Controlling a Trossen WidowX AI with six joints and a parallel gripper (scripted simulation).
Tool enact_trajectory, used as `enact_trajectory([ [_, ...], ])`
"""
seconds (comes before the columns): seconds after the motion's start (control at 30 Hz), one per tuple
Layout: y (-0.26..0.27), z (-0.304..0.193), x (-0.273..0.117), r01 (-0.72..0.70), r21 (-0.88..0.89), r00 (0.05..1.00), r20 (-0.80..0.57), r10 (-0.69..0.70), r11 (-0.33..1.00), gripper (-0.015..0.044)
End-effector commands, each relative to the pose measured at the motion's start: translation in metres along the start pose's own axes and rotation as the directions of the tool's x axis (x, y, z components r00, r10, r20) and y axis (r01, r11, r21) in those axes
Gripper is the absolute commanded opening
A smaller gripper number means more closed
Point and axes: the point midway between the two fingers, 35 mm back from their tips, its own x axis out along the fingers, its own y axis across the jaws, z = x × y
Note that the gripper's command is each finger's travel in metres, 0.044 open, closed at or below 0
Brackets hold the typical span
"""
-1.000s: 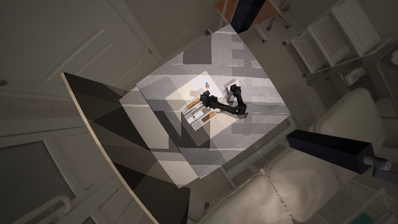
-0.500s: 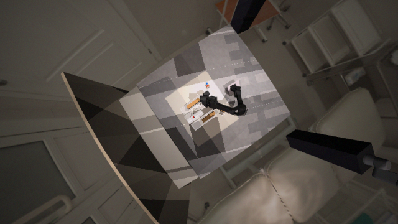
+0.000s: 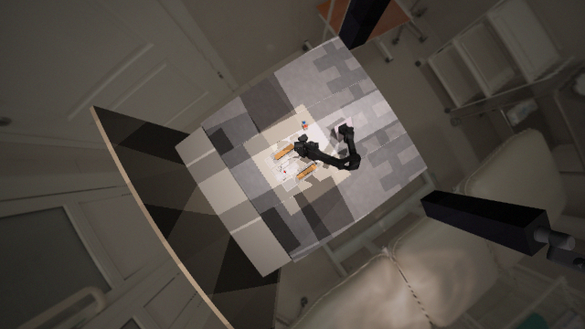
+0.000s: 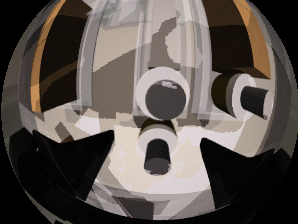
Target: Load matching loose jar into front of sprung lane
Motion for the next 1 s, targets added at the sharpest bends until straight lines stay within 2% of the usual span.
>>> enact_trajectory([
  [0.0,0.0,-0.002,0.006,-0.006,0.008,1.0,-0.006,0.006,1.0,0.044],
  [0.33,0.0,-0.002,0.006,-0.006,0.008,1.0,-0.006,0.006,1.0,0.0177],
  [0.53,0.0,-0.002,0.006,-0.006,0.008,1.0,-0.006,0.006,1.0,0.0138],
  [0.7,-0.01,-0.006,-0.003,0.016,0.046,1.0,0.012,-0.017,0.999,0.0006],
  [0.97,-0.013,-0.009,-0.018,0.023,0.063,1.0,-0.013,-0.022,0.998,0.0],
])
